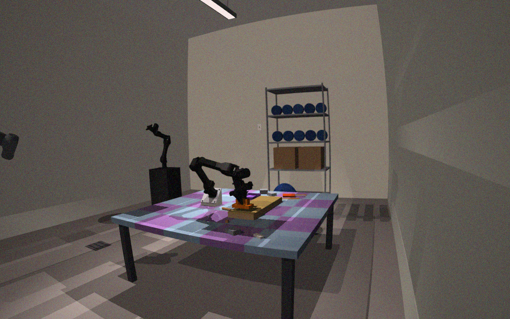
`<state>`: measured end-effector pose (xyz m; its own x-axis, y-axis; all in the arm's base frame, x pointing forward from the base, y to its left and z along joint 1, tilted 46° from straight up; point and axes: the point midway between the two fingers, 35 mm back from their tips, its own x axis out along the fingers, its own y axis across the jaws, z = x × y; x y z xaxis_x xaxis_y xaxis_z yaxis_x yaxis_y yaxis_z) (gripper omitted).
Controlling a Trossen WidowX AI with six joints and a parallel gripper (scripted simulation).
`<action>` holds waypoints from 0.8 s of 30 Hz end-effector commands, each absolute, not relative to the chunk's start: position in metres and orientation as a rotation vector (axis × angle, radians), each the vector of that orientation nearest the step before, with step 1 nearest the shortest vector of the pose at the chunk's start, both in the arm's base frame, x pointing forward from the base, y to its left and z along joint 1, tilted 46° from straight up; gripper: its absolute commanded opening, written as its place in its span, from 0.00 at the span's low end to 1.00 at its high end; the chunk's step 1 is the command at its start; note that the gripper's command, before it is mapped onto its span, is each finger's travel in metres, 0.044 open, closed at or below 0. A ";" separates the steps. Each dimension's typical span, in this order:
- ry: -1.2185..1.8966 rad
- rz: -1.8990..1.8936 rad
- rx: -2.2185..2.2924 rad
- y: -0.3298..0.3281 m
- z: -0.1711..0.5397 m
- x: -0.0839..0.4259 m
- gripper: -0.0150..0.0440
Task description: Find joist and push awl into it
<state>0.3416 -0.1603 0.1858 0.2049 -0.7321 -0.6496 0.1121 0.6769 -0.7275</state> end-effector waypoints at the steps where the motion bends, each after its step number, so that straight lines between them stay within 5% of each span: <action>1: 1.227 -0.631 -0.613 -0.162 0.183 0.343 0.25; 24: 1.226 -0.632 -0.614 -0.163 0.160 0.343 0.25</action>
<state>0.3420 -0.1689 0.1666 0.2168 -0.7284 -0.6499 0.1100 0.6797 -0.7252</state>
